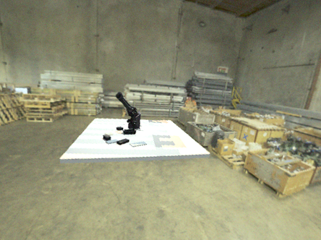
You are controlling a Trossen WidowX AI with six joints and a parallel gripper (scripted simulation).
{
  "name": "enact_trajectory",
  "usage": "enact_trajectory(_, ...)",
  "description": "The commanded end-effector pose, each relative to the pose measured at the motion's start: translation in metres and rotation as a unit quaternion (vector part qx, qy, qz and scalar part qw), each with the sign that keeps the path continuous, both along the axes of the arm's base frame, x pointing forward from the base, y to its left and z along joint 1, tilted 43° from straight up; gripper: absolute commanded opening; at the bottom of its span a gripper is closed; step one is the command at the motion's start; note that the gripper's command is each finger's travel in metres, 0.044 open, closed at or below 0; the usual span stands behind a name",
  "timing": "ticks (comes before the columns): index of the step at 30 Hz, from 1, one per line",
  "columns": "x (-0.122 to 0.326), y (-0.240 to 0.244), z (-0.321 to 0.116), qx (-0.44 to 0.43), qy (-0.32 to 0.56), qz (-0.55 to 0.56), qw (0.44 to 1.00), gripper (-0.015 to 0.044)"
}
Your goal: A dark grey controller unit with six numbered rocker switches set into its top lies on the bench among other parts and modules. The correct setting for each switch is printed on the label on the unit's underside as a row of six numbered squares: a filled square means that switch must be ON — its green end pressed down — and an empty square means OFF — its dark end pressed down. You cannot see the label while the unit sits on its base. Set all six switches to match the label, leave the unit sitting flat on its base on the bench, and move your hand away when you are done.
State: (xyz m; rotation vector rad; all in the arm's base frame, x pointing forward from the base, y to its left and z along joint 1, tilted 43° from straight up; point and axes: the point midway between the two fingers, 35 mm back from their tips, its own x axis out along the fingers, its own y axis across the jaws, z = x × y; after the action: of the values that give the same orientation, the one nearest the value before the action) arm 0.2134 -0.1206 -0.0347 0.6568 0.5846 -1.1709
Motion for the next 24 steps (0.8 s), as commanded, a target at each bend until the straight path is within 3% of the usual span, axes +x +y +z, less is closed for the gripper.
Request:
enact_trajectory(1,-0.001,-0.004,-0.006,0.001,0.004,0.001,1.0,0.0)
enact_trajectory(24,-0.005,-0.025,-0.028,-0.001,0.004,0.002,1.0,0.0)
